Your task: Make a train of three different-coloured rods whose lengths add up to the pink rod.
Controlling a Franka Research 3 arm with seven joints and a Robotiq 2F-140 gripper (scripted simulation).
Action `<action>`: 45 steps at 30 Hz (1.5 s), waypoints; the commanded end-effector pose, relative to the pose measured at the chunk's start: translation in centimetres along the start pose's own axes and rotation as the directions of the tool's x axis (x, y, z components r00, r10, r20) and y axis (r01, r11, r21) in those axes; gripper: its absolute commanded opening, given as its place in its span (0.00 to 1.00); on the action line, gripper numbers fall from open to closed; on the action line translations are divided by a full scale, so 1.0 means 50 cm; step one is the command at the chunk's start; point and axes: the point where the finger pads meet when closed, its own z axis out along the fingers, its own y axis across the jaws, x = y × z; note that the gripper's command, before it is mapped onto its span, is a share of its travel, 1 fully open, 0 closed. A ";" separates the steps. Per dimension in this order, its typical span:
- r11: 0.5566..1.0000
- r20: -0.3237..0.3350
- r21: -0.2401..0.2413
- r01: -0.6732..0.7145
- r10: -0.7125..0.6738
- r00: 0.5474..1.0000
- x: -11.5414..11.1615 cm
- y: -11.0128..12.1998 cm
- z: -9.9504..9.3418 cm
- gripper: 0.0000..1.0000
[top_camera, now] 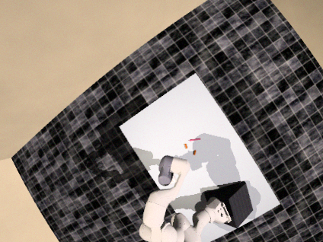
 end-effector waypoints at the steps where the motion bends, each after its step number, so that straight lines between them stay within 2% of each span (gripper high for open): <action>1: 1.000 0.000 -0.002 -0.004 0.004 1.000 -0.001 0.000 0.003 0.15; 10: 1.000 0.000 -0.002 -0.004 0.004 1.000 -0.001 0.000 -0.008 0.15; 17: 1.000 0.000 -0.002 -0.004 0.004 1.000 -0.001 0.000 -0.067 0.15; 19: 1.000 0.000 -0.002 -0.004 0.004 1.000 -0.001 0.000 -0.067 0.15; 29: 1.000 0.000 -0.002 -0.004 0.004 1.000 -0.001 -0.001 -0.162 0.15; 38: 1.000 0.000 -0.002 -0.004 0.004 1.000 -0.001 -0.001 -0.177 0.15; 39: 1.000 0.000 -0.002 -0.004 0.004 1.000 -0.001 -0.001 -0.177 1.00; 45: 1.000 0.000 -0.002 -0.004 0.004 1.000 -0.001 -0.001 -0.177 1.00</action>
